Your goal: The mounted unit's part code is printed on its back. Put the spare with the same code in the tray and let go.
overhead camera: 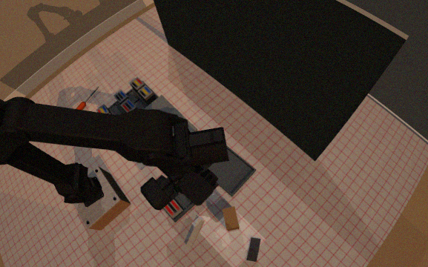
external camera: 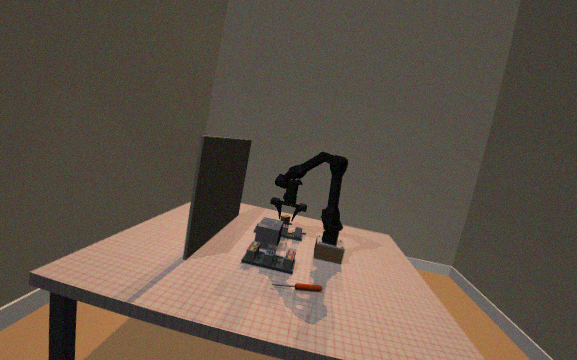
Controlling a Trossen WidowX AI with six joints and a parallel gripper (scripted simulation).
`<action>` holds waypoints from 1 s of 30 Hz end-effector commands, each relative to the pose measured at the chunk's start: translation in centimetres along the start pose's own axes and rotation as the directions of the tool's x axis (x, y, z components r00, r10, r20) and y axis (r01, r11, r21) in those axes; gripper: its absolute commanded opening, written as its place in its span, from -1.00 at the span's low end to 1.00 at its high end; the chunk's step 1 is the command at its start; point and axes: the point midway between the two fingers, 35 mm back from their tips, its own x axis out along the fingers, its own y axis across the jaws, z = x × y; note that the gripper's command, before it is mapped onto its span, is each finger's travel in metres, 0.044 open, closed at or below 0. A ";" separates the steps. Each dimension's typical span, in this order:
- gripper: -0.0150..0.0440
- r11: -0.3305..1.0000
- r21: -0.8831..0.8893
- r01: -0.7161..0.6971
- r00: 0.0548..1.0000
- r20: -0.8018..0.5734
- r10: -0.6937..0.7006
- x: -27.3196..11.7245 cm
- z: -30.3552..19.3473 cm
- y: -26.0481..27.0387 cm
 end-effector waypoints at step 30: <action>0.53 1.000 0.002 0.011 1.000 -0.009 -0.011 5.7 -0.4 -0.3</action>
